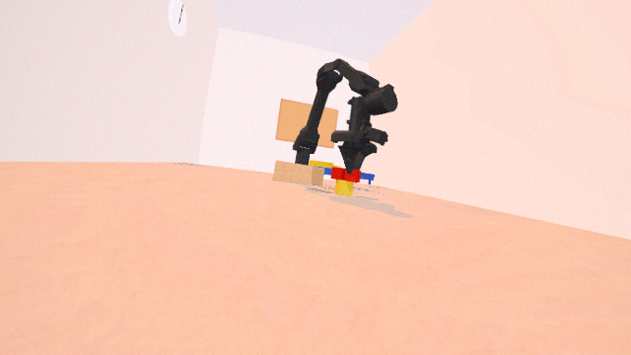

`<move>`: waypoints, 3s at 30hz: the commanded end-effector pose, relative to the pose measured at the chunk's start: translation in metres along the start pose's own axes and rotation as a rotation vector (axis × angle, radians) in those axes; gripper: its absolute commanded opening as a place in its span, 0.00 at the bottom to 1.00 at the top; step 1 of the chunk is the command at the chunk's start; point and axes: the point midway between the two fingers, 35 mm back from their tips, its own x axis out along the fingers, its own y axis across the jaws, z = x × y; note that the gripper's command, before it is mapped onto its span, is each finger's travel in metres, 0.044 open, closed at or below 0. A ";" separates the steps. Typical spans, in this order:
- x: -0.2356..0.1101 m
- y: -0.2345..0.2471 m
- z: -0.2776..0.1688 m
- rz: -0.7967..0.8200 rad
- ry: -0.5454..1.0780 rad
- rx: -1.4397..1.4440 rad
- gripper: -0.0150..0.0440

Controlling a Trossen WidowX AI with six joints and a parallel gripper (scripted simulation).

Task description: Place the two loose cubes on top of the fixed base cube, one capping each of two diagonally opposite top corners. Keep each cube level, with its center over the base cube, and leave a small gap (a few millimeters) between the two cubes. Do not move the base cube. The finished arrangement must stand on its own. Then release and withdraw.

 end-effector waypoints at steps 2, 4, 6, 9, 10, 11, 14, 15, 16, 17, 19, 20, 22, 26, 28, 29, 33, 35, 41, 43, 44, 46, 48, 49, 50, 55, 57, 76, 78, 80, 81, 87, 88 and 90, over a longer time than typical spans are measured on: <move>-0.008 0.000 0.000 0.000 -0.001 0.000 0.60; -0.010 0.000 0.000 0.000 -0.001 0.000 0.60; -0.011 0.000 0.000 0.000 -0.001 0.000 0.60; -0.013 0.000 0.000 0.000 -0.001 0.000 0.60; -0.014 0.000 0.000 0.000 -0.001 0.000 0.60; -0.015 0.000 0.000 0.000 -0.001 0.000 0.60; -0.017 0.000 0.000 0.000 -0.001 0.000 0.60; -0.018 0.000 0.000 0.000 -0.001 0.000 0.60; -0.018 0.000 0.000 -0.001 -0.001 0.000 0.60; -0.019 0.000 0.000 -0.001 -0.001 0.000 0.60; -0.021 0.000 0.000 -0.001 -0.001 0.000 0.60; -0.021 0.000 0.000 -0.001 -0.001 0.000 0.60; -0.023 0.000 0.000 -0.001 -0.001 0.000 0.60; -0.026 0.000 0.000 -0.001 -0.001 0.000 0.60; -0.027 0.000 0.000 -0.001 -0.001 0.000 0.60; -0.028 0.000 0.000 -0.001 -0.001 0.000 0.60; -0.031 0.000 0.000 -0.001 -0.001 0.000 0.60; -0.033 0.000 0.000 -0.001 -0.001 0.000 0.60; -0.037 0.000 0.000 -0.001 -0.001 0.000 0.60; -0.039 0.000 0.000 -0.001 -0.001 0.000 0.60; -0.040 0.000 0.000 -0.001 -0.001 0.000 0.60; -0.041 0.000 0.000 -0.001 -0.001 0.000 0.60; -0.043 0.000 0.000 -0.001 -0.001 0.000 0.60; -0.044 0.000 0.000 -0.001 -0.001 0.000 0.60; -0.044 0.000 0.000 -0.001 -0.001 0.000 0.60; -0.048 0.000 0.000 -0.001 -0.001 0.000 0.60; -0.050 0.000 0.000 -0.001 -0.001 0.000 0.60; -0.063 0.000 0.000 -0.001 -0.001 0.000 0.60; -0.063 0.000 0.000 -0.001 -0.001 0.000 0.60; -0.063 0.000 0.000 -0.001 -0.001 0.000 0.60; -0.063 0.000 0.000 -0.001 -0.001 0.000 0.60; -0.066 0.000 0.000 0.003 0.006 0.004 0.78; -0.066 0.000 0.000 0.003 0.006 0.004 0.82; -0.066 0.000 0.000 0.003 0.006 0.004 0.91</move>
